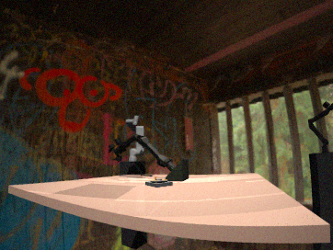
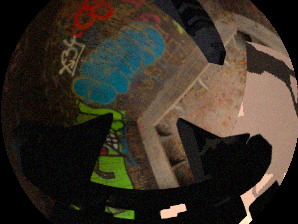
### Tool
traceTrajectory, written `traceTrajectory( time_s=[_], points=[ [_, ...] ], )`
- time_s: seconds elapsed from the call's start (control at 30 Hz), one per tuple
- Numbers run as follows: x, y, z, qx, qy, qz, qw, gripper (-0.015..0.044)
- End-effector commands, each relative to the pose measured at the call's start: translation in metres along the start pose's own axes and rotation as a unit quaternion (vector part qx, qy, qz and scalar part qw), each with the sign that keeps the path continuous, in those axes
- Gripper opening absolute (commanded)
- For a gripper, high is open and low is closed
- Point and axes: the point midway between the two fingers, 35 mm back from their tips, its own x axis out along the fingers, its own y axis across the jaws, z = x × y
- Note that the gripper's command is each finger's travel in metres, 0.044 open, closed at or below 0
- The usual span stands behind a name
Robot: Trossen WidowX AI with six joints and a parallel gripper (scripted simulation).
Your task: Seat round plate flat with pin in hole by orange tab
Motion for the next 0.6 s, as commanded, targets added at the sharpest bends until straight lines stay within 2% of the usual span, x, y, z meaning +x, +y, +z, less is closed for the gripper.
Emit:
traceTrajectory(
  time_s=[0.0, 0.23, 0.3, 0.47, 0.57],
  points=[
    [0.0, 0.0, -0.003, 0.003, 0.002, 0.0, 1.0, 0.0374],
    [-0.002, -0.033, -0.12, 0.007, 0.104, -0.069, 0.992, 0.019],
    [-0.005, -0.038, -0.133, 0.007, 0.116, -0.079, 0.99, 0.0138],
    [-0.04, -0.064, -0.225, -0.012, 0.206, -0.143, 0.968, 0.0006],
    [-0.056, -0.071, -0.253, -0.027, 0.237, -0.158, 0.958, 0.0]
  ],
)
